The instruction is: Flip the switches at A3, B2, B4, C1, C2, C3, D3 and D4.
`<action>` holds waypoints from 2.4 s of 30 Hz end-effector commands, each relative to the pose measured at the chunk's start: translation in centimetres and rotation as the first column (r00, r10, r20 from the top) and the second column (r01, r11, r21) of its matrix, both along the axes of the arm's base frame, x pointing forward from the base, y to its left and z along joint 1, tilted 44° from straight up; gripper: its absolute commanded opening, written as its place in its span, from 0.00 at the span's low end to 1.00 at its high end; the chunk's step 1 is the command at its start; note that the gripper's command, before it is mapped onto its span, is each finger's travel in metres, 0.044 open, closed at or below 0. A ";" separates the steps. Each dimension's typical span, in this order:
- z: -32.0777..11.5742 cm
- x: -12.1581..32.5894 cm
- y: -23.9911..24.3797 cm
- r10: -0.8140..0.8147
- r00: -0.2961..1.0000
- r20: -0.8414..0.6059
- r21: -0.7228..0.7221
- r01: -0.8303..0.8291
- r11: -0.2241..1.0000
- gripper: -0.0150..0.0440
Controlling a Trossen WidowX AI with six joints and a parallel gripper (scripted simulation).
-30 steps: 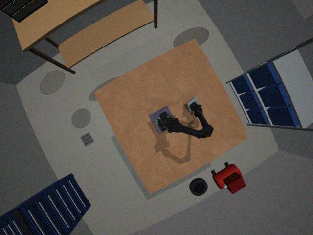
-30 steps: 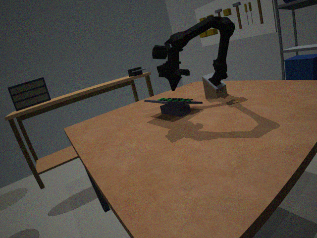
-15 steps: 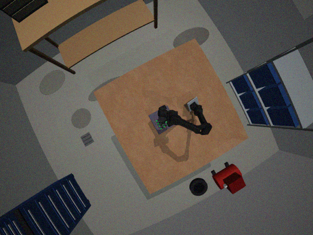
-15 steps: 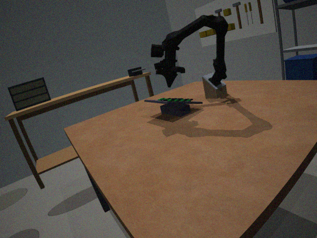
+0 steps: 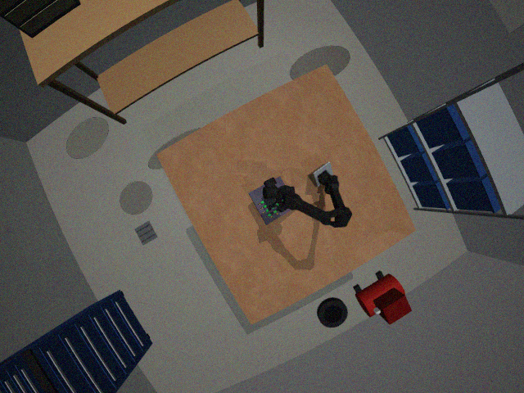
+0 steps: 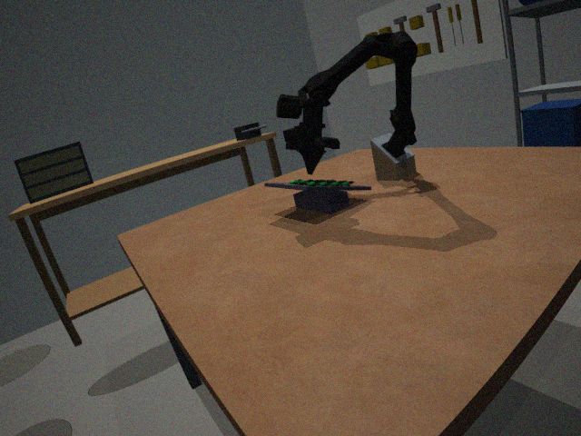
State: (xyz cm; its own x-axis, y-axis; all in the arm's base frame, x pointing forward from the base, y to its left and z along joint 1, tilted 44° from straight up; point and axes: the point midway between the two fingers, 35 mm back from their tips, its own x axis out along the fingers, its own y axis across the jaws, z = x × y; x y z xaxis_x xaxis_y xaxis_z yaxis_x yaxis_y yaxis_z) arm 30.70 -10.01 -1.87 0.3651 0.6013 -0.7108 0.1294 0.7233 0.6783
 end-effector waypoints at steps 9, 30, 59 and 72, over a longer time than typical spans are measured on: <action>-1.0 0.4 0.9 -0.005 1.000 -0.001 0.007 0.005 1.000 0.25; -1.1 0.5 0.9 -0.005 1.000 -0.001 0.007 0.005 1.000 0.25; -1.3 0.6 1.2 -0.005 1.000 -0.001 0.007 0.005 1.000 0.25; 0.2 0.0 -0.4 0.003 1.000 -0.010 0.001 -0.003 1.000 0.25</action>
